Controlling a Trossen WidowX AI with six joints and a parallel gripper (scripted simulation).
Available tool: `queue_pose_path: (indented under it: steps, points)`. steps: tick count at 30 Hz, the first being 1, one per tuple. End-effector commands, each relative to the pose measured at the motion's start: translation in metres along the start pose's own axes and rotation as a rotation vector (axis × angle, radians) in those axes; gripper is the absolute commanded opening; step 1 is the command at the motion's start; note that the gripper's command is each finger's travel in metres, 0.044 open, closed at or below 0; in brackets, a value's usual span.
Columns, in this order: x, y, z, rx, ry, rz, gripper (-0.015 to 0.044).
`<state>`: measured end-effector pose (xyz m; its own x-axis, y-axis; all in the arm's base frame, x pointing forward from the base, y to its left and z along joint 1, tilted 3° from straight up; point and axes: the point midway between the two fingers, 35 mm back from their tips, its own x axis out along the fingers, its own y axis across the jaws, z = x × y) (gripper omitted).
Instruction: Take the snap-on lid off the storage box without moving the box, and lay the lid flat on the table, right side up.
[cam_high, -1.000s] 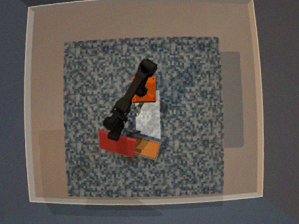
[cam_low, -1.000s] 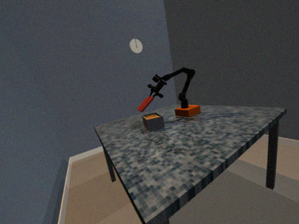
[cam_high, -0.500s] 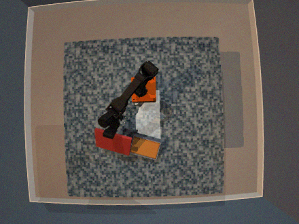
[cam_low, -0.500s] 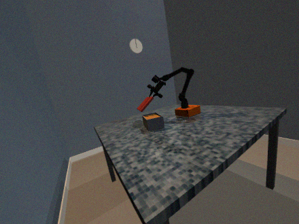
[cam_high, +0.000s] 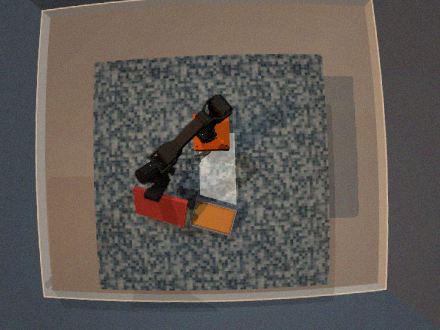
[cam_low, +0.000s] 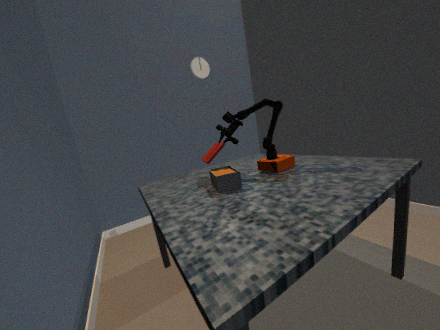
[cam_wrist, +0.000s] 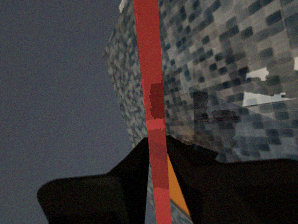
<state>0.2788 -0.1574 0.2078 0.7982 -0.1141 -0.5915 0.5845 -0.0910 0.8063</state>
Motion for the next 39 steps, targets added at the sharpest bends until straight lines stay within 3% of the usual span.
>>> queue_pose_path:
  steps: [1,39]
  points:
    - [-0.002,0.006,0.008,-0.011,-0.001,0.015,0.0]
    - [-0.007,0.003,0.079,-0.017,-0.005,0.013,0.0]
